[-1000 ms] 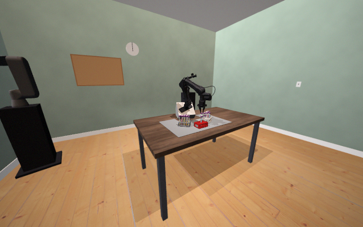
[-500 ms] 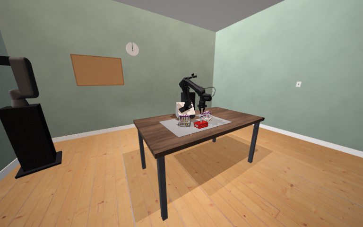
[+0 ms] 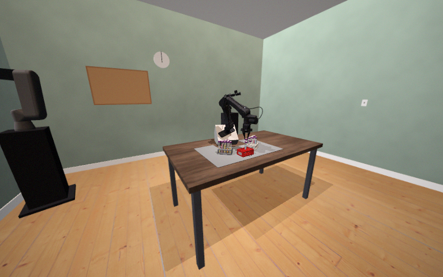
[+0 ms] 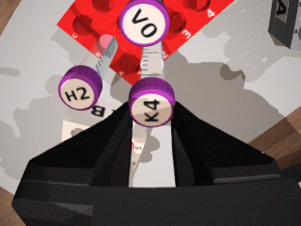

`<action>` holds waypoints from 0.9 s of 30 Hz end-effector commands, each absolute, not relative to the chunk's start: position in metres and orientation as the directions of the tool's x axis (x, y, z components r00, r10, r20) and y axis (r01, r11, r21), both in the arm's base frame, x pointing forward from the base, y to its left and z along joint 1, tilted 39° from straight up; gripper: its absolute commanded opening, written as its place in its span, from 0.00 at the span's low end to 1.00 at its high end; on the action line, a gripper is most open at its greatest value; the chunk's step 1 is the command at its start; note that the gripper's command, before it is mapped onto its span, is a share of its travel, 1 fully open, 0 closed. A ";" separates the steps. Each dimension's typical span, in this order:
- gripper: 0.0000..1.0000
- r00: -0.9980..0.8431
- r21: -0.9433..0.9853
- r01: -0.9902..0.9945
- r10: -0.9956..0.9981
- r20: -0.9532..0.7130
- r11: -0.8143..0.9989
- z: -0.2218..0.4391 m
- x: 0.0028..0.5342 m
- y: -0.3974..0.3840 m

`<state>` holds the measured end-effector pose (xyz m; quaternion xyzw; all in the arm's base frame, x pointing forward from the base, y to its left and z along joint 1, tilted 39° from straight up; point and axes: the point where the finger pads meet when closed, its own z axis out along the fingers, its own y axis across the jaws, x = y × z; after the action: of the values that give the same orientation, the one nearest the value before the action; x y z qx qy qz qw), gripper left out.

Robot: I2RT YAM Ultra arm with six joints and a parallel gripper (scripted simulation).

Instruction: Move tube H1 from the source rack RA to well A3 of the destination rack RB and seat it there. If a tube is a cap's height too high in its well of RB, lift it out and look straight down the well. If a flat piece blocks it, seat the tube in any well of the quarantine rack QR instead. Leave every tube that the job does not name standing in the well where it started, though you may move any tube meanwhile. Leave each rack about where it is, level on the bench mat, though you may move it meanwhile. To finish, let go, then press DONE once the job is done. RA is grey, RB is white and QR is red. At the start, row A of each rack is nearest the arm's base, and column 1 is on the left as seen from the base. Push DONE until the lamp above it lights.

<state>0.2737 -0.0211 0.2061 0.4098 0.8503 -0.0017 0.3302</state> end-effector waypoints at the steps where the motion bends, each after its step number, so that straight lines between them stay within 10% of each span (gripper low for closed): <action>1: 0.00 -0.457 0.244 0.702 0.686 -0.566 0.669 0.198 0.276 -0.024; 27: 0.00 -0.460 0.242 0.700 0.683 -0.567 0.672 0.189 0.282 -0.026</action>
<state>0.2800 -0.0242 0.1965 0.4093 0.8506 -0.0016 0.3300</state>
